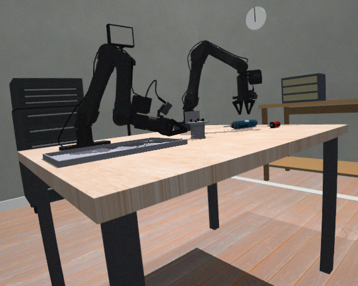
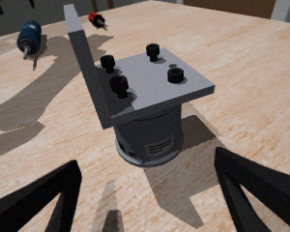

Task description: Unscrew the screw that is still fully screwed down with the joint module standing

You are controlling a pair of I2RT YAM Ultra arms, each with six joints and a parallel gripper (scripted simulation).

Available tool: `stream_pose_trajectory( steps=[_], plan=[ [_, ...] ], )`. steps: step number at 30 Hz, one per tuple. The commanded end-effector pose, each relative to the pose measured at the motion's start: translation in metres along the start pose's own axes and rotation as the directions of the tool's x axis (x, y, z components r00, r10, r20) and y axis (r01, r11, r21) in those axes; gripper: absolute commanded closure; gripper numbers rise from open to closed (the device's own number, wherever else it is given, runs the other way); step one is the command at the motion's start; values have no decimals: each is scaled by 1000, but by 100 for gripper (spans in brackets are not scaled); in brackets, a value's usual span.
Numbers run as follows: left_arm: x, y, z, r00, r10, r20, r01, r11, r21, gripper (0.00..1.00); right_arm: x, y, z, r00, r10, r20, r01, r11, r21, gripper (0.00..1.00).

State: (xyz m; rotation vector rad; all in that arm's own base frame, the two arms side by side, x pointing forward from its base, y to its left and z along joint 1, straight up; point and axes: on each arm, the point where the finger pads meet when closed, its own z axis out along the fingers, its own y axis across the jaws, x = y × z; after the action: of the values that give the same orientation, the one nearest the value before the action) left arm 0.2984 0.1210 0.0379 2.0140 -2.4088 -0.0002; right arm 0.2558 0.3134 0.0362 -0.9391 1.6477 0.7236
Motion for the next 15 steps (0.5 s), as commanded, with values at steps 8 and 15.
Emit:
stream_pose_trajectory(
  steps=[8, 15],
  plan=[
    [-3, -2, -4, 1000, 0, 18, 0, 1000, 10, 35, 0, 0, 19, 1000, -1, -1, 1, 1000, 2, 14],
    [-3, -2, -4, 1000, 0, 18, 0, 1000, 10, 35, -9, -3, 21, 1000, -3, 19, 3, 1000, 9, 14]
  ],
)
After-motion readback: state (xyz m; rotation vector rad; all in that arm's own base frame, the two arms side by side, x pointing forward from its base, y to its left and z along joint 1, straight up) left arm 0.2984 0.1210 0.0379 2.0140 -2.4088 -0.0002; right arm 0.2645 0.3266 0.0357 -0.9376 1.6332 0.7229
